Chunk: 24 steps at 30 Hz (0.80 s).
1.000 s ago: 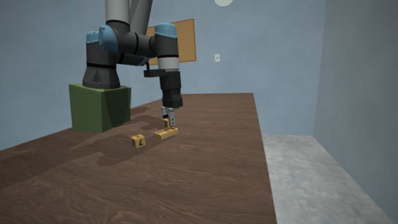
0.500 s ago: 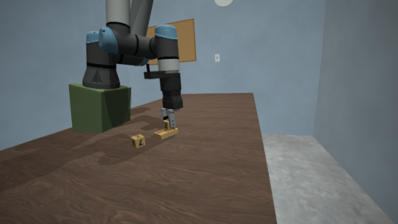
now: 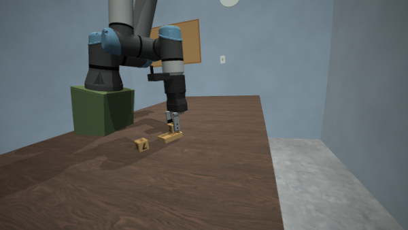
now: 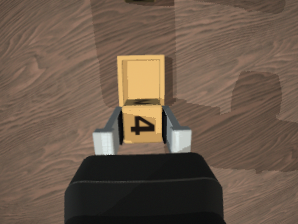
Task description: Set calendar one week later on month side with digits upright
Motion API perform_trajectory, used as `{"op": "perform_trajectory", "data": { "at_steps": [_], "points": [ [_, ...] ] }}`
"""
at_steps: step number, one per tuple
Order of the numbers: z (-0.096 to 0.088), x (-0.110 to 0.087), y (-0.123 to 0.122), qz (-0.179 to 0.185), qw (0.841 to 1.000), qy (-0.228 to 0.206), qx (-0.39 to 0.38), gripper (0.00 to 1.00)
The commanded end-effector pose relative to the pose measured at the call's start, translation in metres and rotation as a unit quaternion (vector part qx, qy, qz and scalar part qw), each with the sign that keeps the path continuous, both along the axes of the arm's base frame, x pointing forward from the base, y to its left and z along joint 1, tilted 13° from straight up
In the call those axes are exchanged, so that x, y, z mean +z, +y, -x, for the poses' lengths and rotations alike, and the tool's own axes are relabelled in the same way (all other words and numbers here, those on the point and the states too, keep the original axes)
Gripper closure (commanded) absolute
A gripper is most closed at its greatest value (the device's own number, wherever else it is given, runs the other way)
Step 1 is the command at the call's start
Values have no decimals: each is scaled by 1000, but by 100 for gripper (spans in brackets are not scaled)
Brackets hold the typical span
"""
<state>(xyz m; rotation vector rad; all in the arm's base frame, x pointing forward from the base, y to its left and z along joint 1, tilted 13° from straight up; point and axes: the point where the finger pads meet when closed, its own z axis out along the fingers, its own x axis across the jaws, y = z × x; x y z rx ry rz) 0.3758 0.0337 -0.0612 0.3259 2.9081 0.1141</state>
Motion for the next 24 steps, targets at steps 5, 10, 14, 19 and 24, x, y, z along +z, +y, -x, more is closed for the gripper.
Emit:
{"op": "perform_trajectory", "data": {
  "at_steps": [5, 10, 14, 19, 24],
  "points": [
    [0, 0, 0, 0, 1000, -1, 0, 40],
    [0, 0, 0, 0, 1000, -1, 0, 40],
    [-1, -1, 0, 0, 1000, -1, 0, 40],
    [-1, -2, 0, 0, 1000, -1, 0, 40],
    [-1, -5, 0, 0, 1000, -1, 0, 40]
  ]
}}
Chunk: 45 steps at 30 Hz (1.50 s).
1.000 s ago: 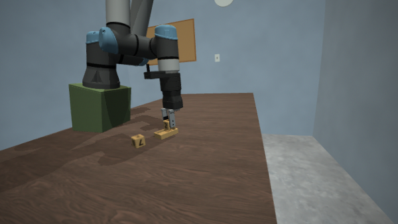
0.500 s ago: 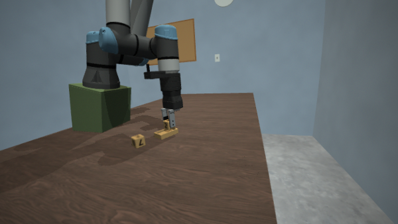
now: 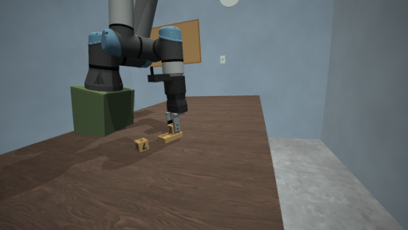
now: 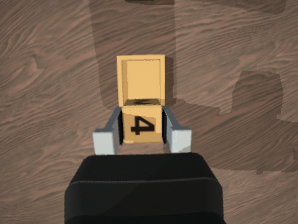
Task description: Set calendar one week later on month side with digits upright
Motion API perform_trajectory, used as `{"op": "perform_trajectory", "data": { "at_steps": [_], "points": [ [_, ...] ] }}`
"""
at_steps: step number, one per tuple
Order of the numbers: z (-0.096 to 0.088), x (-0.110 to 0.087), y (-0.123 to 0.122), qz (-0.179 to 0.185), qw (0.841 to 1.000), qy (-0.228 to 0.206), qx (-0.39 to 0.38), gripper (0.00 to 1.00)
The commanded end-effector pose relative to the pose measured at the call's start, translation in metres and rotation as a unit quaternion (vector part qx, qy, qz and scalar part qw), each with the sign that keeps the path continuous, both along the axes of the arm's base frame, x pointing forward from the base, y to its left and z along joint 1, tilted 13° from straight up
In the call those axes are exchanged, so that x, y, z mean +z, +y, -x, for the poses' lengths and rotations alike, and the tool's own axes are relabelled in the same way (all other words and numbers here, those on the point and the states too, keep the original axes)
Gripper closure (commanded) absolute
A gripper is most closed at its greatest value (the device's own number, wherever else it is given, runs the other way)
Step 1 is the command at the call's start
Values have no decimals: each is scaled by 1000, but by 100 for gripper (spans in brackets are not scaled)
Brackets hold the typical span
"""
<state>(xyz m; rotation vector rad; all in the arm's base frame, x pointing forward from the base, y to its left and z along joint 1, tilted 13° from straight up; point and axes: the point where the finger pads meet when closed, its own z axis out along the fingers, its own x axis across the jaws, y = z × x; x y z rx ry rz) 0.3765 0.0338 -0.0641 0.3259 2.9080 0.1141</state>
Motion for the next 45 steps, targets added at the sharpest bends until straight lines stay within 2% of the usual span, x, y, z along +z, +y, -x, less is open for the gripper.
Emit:
{"op": "perform_trajectory", "data": {
  "at_steps": [1, 45],
  "points": [
    [-1, -2, 0, 0, 1000, 0, 0, 40],
    [-2, -7, 0, 0, 1000, 0, 0, 40]
  ]
}}
